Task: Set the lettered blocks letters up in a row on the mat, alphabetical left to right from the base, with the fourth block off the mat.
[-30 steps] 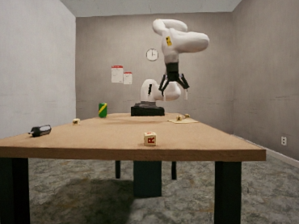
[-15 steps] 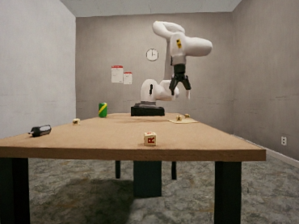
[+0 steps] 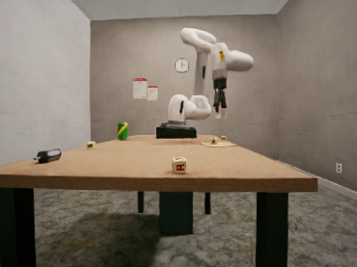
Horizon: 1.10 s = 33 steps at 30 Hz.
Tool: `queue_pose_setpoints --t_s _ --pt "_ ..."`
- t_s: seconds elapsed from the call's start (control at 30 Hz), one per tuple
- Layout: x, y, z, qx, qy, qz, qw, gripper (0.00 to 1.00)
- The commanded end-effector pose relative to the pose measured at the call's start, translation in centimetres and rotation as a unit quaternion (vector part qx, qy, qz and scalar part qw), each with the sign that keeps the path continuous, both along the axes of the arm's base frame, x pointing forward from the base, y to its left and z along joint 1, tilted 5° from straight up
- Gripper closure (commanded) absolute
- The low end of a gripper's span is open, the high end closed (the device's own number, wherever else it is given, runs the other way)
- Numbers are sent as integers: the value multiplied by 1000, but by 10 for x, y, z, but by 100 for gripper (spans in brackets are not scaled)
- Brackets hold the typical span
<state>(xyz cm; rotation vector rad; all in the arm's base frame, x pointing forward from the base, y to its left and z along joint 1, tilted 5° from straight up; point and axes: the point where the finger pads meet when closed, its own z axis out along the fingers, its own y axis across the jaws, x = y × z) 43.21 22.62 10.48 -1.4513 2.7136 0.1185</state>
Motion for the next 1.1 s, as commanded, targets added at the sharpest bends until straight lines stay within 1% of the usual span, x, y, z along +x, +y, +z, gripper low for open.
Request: queue_pose_setpoints --t_s 0.0,0.2,0.27,0.37,0.43,1.07 --pt "-17 11 2 -7 -12 68 998 0" --pt "-40 25 4 -15 -22 152 988 0" --pt "-40 25 4 -15 -22 152 988 0" --pt "-54 32 5 -19 -28 202 979 0" --pt "-59 34 6 -21 -30 219 975 0" --pt "-59 35 6 -22 -32 231 972 0"
